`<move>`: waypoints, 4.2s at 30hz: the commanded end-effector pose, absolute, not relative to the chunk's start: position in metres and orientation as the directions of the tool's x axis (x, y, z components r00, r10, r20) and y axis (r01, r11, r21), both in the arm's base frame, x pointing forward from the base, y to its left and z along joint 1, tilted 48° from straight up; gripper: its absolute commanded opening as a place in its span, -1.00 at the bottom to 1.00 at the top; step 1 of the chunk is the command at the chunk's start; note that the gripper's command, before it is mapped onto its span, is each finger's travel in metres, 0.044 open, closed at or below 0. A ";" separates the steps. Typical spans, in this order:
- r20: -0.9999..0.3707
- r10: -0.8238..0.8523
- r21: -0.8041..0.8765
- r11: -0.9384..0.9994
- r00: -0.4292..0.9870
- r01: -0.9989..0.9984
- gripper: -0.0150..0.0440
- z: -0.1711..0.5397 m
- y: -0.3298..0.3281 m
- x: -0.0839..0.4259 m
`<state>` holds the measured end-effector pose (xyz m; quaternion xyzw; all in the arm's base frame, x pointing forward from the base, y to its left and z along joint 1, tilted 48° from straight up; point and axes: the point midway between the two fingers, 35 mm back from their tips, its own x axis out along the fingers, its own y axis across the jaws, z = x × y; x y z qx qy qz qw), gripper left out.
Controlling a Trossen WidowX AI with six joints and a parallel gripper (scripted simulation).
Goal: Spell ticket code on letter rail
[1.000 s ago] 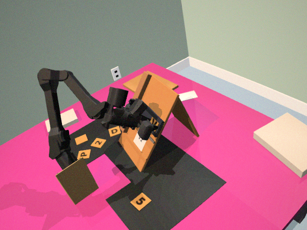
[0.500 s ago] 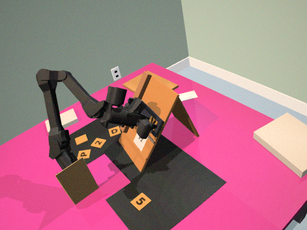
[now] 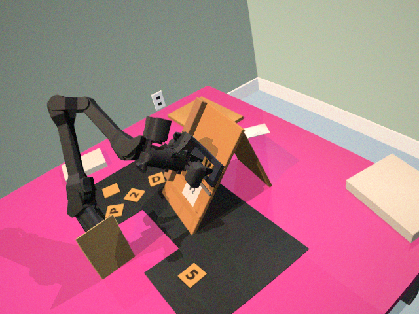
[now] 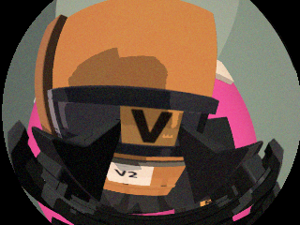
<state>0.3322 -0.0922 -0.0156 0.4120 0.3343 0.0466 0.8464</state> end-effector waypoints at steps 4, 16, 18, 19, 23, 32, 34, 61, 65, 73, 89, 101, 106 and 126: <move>-0.528 0.350 0.728 0.656 0.774 0.200 -0.49 -0.011 -0.090 0.333; -0.528 0.350 0.728 0.656 0.774 0.200 -0.49 -0.006 -0.085 0.335; -0.528 0.350 0.728 0.656 0.774 0.200 -0.49 -0.005 -0.085 0.335; -0.528 0.350 0.728 0.656 0.774 0.200 -0.49 -0.005 -0.084 0.335; -0.528 0.350 0.728 0.656 0.774 0.200 -0.49 -0.003 -0.083 0.336; -0.528 0.351 0.728 0.655 0.774 0.200 -0.49 0.001 -0.079 0.337; -0.528 0.351 0.728 0.655 0.774 0.200 -0.49 0.002 -0.078 0.337; -0.527 0.351 0.729 0.655 0.774 0.200 -0.49 0.014 -0.067 0.340; -0.527 0.351 0.729 0.655 0.774 0.200 -0.49 0.016 -0.065 0.341; -0.527 0.351 0.729 0.654 0.774 0.200 -0.49 0.020 -0.062 0.342; -0.527 0.352 0.730 0.654 0.774 0.200 -0.49 0.027 -0.055 0.344; -0.527 0.352 0.730 0.654 0.774 0.200 -0.49 0.033 -0.050 0.346; -0.527 0.352 0.730 0.654 0.774 0.200 -0.49 0.036 -0.048 0.346; -0.527 0.352 0.730 0.653 0.774 0.200 -0.49 0.046 -0.039 0.350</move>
